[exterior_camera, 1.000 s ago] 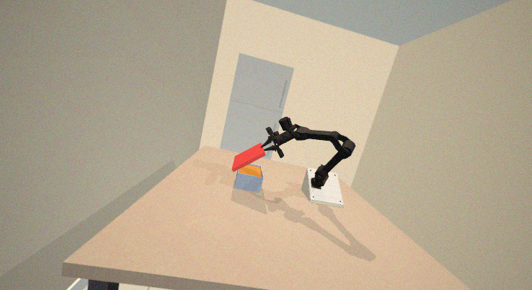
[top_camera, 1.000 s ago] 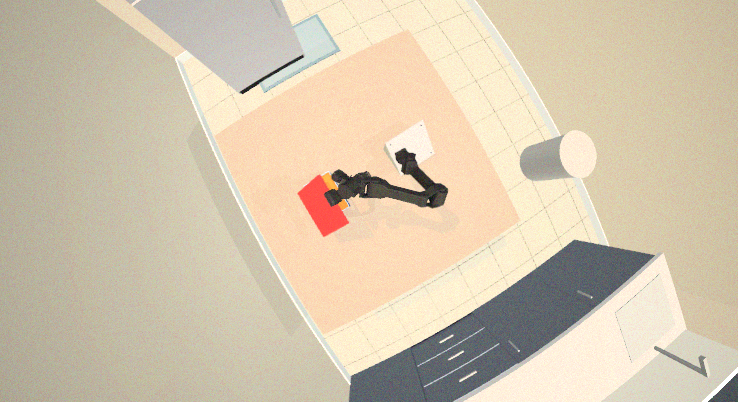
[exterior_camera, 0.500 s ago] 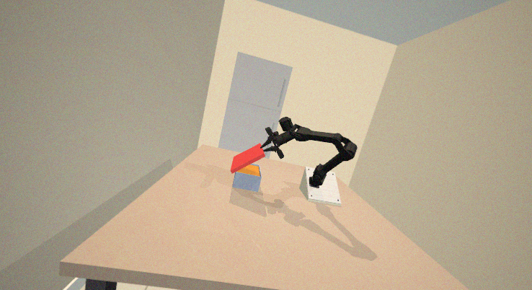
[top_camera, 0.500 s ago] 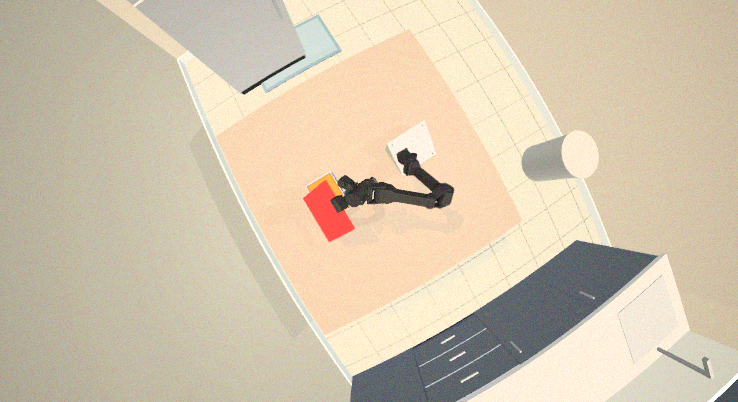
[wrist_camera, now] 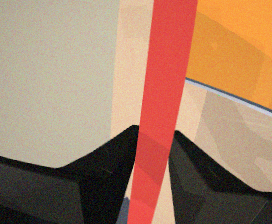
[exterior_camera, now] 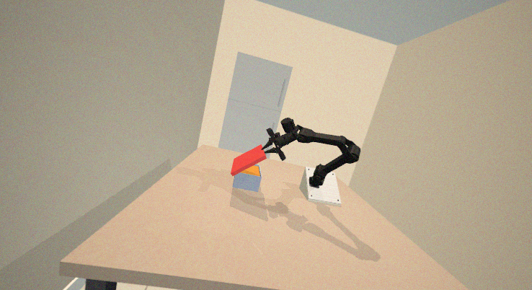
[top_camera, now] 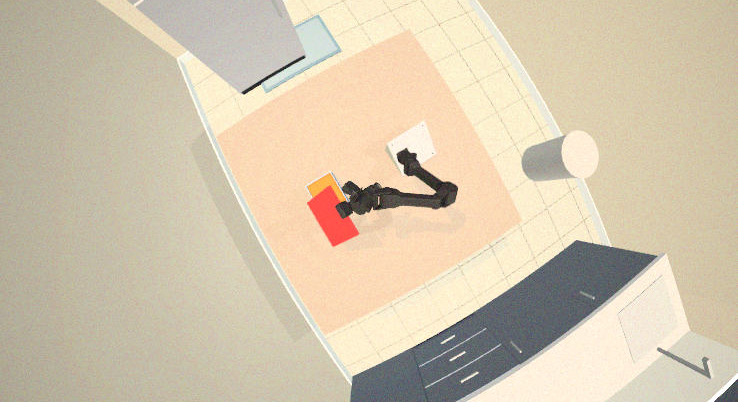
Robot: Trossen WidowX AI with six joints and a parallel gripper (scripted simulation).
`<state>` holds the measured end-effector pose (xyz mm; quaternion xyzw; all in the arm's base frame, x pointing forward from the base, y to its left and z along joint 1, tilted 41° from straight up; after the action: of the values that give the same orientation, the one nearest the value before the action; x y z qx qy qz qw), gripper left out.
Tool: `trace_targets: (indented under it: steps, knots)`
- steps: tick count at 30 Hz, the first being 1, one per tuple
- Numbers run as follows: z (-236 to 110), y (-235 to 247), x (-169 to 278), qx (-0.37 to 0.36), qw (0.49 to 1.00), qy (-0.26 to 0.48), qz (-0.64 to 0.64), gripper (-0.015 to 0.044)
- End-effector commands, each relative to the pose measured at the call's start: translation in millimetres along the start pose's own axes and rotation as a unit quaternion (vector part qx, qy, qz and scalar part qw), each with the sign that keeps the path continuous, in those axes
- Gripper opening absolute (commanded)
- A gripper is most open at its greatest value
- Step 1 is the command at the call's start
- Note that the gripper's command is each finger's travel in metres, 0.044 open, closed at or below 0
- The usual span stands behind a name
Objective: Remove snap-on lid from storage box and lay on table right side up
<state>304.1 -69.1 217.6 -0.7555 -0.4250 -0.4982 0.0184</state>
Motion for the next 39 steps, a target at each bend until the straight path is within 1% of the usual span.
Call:
trace_targets:
  steps: [1,39]
  knots:
    - [-2,-2,8,-0.003,1.000,-0.001,0.000,0.0000]
    - [-9,-26,79,-0.003,1.000,0.000,0.001,0.0000]
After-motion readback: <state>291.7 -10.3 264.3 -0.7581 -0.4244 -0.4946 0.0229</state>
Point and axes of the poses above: the point midway between the two fingers, 35 mm back from their tips, its own z axis out along the fingers, its own y axis across the jaws, x = y × z, the point moved 8 cm from there along -z, back along the fingers, and after that the axes turned 14 degrees about z, right-handed, at the moved point
